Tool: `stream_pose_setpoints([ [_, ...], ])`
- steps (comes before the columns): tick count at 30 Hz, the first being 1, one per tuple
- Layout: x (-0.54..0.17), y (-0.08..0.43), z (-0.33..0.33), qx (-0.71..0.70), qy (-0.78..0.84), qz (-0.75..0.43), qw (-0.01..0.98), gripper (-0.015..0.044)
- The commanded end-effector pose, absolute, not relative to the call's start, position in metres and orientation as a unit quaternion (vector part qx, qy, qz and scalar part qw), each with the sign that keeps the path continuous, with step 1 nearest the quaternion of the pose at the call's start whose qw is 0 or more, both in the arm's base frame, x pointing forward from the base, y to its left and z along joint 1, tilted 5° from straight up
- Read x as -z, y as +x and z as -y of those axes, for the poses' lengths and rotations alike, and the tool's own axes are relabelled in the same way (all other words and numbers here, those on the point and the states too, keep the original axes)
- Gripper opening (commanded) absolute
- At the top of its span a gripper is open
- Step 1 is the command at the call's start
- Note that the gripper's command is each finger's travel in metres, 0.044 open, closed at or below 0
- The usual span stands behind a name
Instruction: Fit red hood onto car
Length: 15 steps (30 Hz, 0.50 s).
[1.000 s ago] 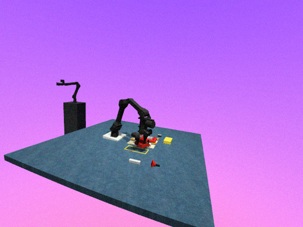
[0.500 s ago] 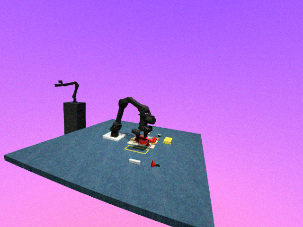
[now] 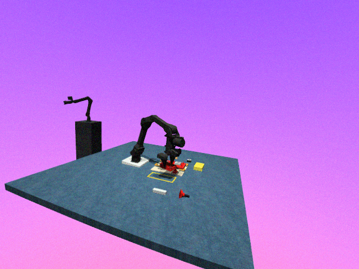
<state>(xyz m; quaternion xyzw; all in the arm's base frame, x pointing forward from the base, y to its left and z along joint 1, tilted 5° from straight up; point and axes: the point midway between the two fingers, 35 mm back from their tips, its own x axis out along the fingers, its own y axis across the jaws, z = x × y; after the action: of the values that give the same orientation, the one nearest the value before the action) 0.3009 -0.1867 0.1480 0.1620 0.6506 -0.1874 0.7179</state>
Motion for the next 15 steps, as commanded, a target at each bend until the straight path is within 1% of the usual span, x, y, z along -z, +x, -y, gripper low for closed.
stream_pose_setpoints([
  [1,-0.1507,0.3040,0.1884,0.167,0.136,-0.654,0.725,0.0000],
  [15,-0.1528,0.3116,0.1918,0.091,0.049,-0.667,0.738,0.0000],
])
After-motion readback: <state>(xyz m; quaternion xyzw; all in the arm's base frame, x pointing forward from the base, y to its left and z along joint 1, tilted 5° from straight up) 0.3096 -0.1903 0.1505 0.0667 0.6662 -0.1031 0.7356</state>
